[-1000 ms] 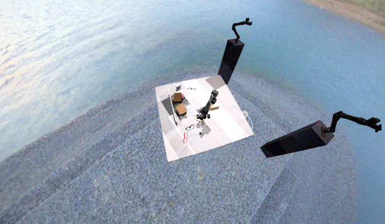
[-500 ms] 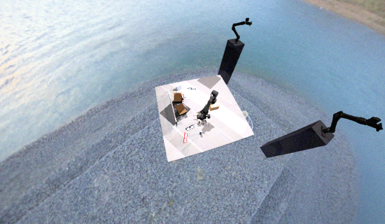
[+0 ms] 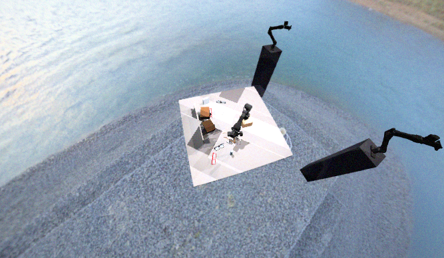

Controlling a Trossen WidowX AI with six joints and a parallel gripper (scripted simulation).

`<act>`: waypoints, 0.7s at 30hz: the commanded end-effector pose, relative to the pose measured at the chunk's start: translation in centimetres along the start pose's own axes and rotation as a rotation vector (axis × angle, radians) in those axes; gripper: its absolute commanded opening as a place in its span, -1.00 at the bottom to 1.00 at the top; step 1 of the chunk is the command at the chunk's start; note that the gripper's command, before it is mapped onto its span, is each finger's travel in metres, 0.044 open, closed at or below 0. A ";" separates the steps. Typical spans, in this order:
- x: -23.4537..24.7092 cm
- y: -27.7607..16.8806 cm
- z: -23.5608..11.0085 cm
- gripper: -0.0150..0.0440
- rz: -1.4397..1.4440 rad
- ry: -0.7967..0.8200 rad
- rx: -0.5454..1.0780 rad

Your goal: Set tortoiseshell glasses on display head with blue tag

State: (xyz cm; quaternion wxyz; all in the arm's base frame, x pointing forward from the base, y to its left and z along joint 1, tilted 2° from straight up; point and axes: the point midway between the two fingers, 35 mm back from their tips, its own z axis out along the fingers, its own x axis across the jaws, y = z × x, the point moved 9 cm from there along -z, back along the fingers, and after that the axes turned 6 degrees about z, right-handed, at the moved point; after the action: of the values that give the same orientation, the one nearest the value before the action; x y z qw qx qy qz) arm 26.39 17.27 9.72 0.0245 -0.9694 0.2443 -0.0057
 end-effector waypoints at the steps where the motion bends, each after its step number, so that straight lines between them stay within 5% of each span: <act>1: -0.2 0.3 0.0 -0.49 0.000 0.000 -0.002; 21: -0.7 1.3 0.0 -0.49 0.000 0.000 -0.003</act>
State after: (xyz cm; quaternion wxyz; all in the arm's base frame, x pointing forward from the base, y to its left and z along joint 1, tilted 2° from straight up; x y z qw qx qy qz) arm 25.46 16.66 9.66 0.0242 -0.9693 0.2444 -0.0054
